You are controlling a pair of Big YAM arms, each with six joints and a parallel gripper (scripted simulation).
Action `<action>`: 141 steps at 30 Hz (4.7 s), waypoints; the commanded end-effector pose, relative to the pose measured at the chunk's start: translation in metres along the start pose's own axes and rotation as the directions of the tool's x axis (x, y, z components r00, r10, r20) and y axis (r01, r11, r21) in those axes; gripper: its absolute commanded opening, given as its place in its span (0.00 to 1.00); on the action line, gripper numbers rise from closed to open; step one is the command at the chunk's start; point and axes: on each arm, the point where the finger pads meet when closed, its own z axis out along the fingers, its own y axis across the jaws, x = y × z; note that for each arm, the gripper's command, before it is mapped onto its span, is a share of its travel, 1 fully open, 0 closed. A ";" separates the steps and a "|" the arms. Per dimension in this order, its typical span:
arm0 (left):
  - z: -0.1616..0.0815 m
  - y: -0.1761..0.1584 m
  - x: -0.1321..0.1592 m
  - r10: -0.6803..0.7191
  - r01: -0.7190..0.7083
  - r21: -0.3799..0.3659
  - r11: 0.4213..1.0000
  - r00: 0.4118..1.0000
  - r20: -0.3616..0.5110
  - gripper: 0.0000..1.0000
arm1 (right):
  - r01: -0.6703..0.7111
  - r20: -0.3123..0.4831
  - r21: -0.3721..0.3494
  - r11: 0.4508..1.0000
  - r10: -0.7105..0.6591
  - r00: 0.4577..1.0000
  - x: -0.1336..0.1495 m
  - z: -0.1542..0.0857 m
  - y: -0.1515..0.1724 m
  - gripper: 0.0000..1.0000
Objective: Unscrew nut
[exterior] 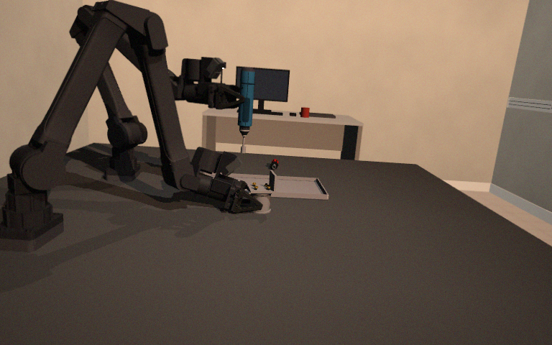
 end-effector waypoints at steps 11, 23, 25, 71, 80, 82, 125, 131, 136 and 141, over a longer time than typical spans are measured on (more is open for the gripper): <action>0.013 0.005 -0.080 -0.010 0.012 -0.009 1.000 0.985 0.172 0.42 | -0.017 0.019 -0.004 1.000 0.018 1.000 -0.010 0.003 0.004 0.59; 0.028 0.005 -0.069 -0.010 0.012 -0.009 1.000 0.989 0.149 0.42 | -0.017 0.019 -0.004 1.000 0.018 1.000 -0.010 0.003 0.004 0.59; 0.031 0.005 -0.069 -0.010 0.012 -0.008 1.000 0.989 0.149 0.42 | -0.017 0.019 -0.004 1.000 0.018 1.000 -0.010 0.003 0.004 0.59; 0.070 0.005 -0.067 -0.010 0.012 -0.007 1.000 0.989 0.147 0.42 | -0.017 0.019 -0.004 1.000 0.018 1.000 -0.010 0.003 0.004 0.59; 0.073 0.005 -0.081 -0.010 0.012 -0.007 1.000 0.985 0.173 0.42 | -0.017 0.019 -0.004 1.000 0.018 1.000 -0.010 0.003 0.004 0.59; 0.072 0.005 -0.082 -0.010 0.012 -0.007 1.000 0.984 0.176 0.42 | -0.017 0.019 -0.004 1.000 0.018 1.000 -0.010 0.003 0.004 0.59; 0.098 0.004 -0.074 -0.010 0.012 -0.006 1.000 0.987 0.160 0.42 | -0.017 0.019 -0.004 1.000 0.018 1.000 -0.010 0.003 0.004 0.59; 0.099 0.004 -0.075 -0.010 0.012 -0.006 1.000 0.987 0.160 0.42 | -0.017 0.019 -0.004 1.000 0.018 1.000 -0.010 0.003 0.004 0.59; 0.100 0.004 -0.074 -0.010 0.011 -0.006 1.000 0.987 0.158 0.42 | -0.017 0.019 -0.004 1.000 0.018 1.000 -0.010 0.003 0.004 0.59; 0.100 0.004 -0.076 -0.010 0.011 -0.006 1.000 0.987 0.161 0.42 | -0.017 0.019 -0.004 1.000 0.018 1.000 -0.010 0.003 0.004 0.59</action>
